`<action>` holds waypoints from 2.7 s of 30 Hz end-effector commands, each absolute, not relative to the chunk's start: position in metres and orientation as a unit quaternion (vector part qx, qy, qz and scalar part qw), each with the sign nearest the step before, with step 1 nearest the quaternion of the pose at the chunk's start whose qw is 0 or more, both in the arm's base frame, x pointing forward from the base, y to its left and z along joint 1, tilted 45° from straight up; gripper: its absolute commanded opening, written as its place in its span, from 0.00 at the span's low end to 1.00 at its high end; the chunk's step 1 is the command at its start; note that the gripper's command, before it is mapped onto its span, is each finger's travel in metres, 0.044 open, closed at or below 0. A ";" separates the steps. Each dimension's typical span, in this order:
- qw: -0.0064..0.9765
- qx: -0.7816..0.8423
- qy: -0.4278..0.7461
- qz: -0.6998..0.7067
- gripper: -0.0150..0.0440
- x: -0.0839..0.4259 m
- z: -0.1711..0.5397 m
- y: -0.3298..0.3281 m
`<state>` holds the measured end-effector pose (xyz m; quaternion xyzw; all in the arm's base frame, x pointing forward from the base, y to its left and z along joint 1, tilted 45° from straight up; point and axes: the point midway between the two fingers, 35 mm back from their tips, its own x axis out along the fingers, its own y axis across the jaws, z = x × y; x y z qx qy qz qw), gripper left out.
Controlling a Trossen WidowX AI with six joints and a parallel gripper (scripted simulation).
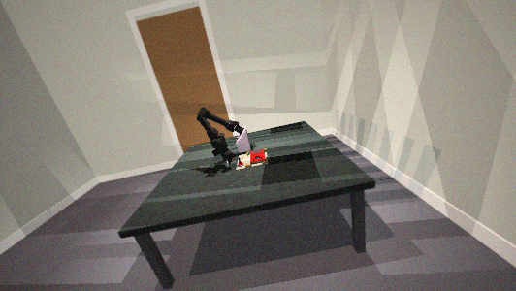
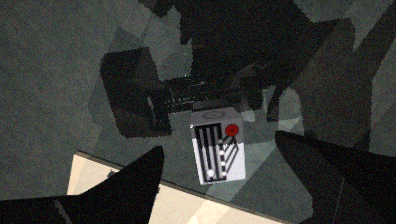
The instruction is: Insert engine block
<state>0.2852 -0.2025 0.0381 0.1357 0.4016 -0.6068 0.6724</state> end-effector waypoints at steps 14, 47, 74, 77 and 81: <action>0.672 0.135 0.407 -0.604 0.44 0.284 0.035 -0.202; 0.671 0.140 0.410 -0.601 0.25 0.294 0.093 -0.132; 0.682 0.086 0.458 -0.564 0.25 0.308 0.087 -0.093; 0.684 0.071 0.470 -0.554 0.25 0.312 0.079 -0.089; 0.685 0.051 0.487 -0.539 0.25 0.317 0.068 -0.084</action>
